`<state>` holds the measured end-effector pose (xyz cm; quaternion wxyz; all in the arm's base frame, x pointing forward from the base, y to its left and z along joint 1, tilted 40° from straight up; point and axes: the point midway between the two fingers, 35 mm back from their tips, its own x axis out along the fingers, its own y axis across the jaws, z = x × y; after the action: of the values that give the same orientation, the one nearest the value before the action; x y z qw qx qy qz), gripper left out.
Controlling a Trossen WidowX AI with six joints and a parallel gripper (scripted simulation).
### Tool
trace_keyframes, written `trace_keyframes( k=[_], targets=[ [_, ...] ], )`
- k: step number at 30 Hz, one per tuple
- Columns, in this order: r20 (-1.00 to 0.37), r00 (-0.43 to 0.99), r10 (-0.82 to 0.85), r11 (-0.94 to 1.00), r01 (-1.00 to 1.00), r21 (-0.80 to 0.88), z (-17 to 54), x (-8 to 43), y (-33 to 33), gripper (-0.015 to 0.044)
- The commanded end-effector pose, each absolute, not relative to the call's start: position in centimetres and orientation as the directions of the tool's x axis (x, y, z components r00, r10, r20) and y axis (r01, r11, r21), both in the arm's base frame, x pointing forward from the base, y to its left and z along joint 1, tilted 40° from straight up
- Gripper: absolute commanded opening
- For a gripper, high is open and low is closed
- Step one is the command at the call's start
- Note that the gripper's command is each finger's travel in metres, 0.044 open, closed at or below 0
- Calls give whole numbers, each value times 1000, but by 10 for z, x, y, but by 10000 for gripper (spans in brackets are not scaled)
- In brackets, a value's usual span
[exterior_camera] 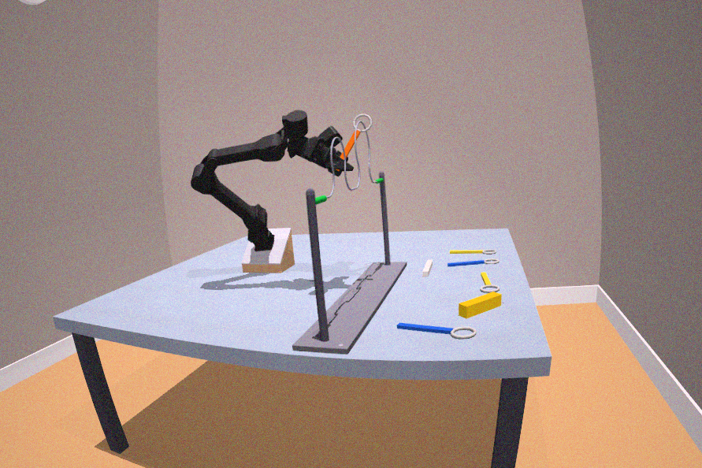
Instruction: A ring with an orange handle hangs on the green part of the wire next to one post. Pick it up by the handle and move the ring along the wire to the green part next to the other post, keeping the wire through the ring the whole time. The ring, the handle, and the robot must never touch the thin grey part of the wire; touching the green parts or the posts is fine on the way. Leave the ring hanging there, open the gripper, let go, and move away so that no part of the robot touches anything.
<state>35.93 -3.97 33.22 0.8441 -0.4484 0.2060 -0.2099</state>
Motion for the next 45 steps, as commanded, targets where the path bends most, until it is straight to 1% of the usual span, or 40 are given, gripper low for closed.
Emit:
trace_keyframes(
  k=[1,24,45],
  targets=[
    [-134,825,-550,464,169,-869,335,359,-41,-150],
    [20,821,-571,169,142,-975,346,358,-46,-150],
    [164,821,-546,-125,114,-986,358,358,-47,-150]
  ],
)
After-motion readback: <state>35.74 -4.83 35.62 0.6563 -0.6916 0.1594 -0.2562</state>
